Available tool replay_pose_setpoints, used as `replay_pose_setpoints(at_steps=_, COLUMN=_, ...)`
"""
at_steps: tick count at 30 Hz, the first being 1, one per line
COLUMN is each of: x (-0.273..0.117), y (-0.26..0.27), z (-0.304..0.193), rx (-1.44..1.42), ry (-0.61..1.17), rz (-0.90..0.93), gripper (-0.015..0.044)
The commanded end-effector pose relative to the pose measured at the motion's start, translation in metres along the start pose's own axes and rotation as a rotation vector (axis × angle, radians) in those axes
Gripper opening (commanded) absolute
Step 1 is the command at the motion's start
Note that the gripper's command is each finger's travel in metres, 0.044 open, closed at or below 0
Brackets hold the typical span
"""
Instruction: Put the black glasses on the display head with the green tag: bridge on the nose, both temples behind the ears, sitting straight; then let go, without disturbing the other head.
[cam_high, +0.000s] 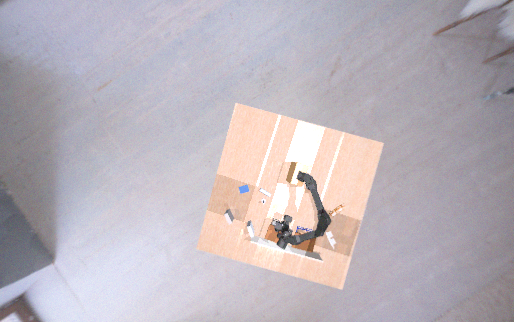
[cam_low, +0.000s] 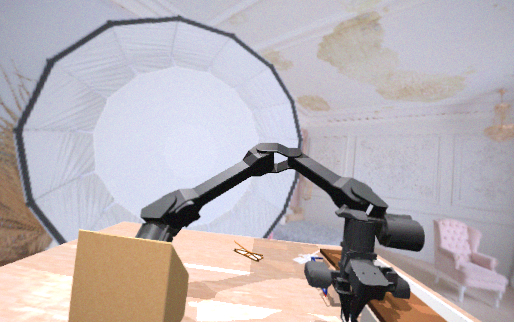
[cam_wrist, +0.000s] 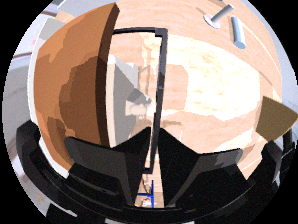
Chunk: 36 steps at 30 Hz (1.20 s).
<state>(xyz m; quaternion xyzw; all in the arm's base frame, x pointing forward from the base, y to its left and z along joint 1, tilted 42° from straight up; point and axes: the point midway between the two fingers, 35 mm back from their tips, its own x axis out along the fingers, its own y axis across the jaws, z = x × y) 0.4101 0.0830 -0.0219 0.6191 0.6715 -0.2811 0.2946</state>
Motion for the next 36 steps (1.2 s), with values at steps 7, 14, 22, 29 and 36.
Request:
replay_pose_setpoints(at_steps=7, x=-0.001, y=0.0, z=0.0, rx=0.001, ry=0.0, rz=0.001, gripper=0.0107)
replay_pose_setpoints(at_steps=14, x=-0.029, y=0.0, z=0.0, rx=0.004, ry=-0.001, rz=0.003, gripper=0.0107)
replay_pose_setpoints(at_steps=22, x=-0.031, y=0.0, z=0.0, rx=0.004, ry=0.0, rz=0.003, gripper=0.0107)
replay_pose_setpoints(at_steps=29, x=-0.037, y=-0.025, z=0.0, rx=0.006, ry=-0.001, rz=0.002, gripper=0.0107)
replay_pose_setpoints(at_steps=36, x=-0.044, y=-0.047, z=0.0, rx=0.006, ry=-0.001, rz=0.001, gripper=0.0107)
